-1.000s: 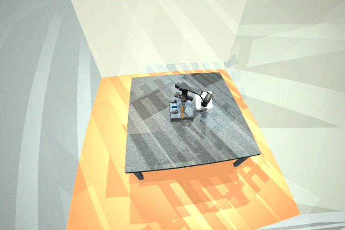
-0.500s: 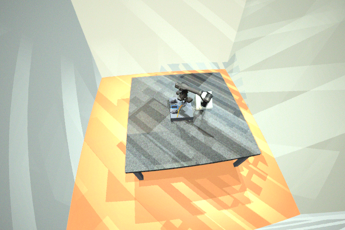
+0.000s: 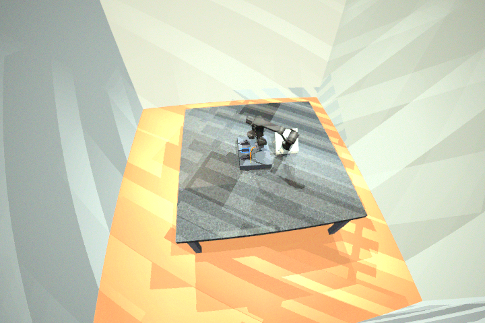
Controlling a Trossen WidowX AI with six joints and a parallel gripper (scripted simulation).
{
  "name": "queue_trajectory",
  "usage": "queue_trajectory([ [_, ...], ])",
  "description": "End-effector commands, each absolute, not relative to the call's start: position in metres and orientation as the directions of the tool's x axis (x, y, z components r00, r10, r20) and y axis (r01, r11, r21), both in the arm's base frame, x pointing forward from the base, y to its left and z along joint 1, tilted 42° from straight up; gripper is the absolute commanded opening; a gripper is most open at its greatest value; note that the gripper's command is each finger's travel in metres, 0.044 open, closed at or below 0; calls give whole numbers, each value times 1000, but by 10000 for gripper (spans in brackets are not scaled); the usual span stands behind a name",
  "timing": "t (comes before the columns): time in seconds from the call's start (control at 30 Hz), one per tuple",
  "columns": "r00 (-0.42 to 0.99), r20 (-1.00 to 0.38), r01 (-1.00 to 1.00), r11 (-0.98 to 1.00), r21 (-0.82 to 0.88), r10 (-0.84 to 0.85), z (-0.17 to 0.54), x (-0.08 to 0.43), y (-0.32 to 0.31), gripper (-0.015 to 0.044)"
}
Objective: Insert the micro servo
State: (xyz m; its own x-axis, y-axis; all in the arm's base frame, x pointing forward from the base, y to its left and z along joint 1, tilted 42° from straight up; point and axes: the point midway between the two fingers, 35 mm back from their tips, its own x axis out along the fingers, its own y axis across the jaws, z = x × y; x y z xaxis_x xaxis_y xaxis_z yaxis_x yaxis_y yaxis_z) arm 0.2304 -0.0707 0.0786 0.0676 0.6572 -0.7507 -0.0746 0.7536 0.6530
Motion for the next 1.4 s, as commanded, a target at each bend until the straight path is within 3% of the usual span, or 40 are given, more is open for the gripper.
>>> queue_trajectory([
  [0.0,68,-753,37,753,657,654,78,231,-72,0],
  [0.3,68,-754,88,748,657,654,78,237,-72,0],
  [1.37,73,-754,84,749,657,653,78,340,-82,0],
])
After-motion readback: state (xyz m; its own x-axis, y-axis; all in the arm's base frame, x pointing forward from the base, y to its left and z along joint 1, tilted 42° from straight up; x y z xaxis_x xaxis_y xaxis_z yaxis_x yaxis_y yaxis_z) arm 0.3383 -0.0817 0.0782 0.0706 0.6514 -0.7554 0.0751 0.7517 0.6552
